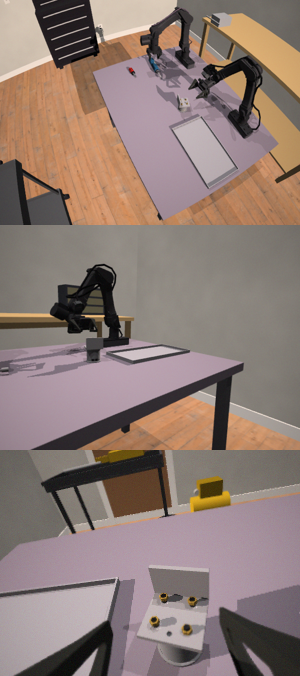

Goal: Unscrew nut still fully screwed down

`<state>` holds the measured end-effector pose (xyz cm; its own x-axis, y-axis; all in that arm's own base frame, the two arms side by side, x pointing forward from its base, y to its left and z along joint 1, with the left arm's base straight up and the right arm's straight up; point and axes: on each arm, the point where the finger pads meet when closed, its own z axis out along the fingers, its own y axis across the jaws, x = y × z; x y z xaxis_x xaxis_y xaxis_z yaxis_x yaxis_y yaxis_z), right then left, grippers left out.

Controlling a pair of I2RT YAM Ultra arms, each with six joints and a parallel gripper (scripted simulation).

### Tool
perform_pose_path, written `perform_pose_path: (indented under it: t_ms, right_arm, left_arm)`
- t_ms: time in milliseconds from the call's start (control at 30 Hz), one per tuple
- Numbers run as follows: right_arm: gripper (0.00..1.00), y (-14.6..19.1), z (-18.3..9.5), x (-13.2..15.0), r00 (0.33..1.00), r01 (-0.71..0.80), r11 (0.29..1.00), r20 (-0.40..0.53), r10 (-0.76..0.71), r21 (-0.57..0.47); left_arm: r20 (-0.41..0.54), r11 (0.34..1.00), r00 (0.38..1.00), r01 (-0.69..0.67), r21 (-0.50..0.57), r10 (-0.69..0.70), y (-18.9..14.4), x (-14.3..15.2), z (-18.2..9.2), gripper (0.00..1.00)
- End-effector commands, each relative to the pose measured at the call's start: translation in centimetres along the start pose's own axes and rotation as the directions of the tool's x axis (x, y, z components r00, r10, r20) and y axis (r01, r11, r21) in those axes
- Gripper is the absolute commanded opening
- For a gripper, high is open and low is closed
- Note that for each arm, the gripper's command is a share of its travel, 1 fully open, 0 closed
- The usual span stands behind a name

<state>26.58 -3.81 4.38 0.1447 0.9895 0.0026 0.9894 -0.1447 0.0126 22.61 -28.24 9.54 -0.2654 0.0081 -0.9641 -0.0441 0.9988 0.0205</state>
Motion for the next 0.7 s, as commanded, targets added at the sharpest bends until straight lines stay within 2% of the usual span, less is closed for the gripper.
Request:
perform_pose_path:
  t_ms: [0, 200, 367, 433, 667]
  right_arm:
    - [0.65, 0.2, -0.2, -0.2, 1.000, 0.000, 1.000, 0.008, 0.000, -0.008]
    - [0.65, 0.2, -0.2, -0.2, 1.000, 0.000, 1.000, 0.008, 0.000, -0.008]
    - [0.65, 0.2, -0.2, -0.2, 1.000, 0.000, 1.000, 0.008, 0.000, -0.008]
    - [0.65, 0.2, -0.2, -0.2, 1.000, 0.000, 1.000, 0.008, 0.000, -0.008]
    - [0.65, 0.2, -0.2, -0.2, 1.000, 0.000, 1.000, 0.008, 0.000, -0.008]
  left_arm:
    - [0.011, 1.000, 1.000, -0.012, -0.001, 0.012, 0.4, 1.5, 0.1, 0.86]
    - [0.011, 1.000, 1.000, -0.013, -0.001, 0.013, 0.4, 2.9, 0.6, 0.86]
    - [0.016, 1.000, 1.000, 0.022, 0.009, -0.022, 0.2, 1.8, 0.3, 0.86]
    - [0.011, 1.000, 1.000, -0.013, -0.001, 0.013, 0.4, 3.4, 0.7, 0.86]
    - [0.011, 1.000, 1.000, -0.014, -0.001, 0.014, 0.4, 5.0, 1.1, 0.86]
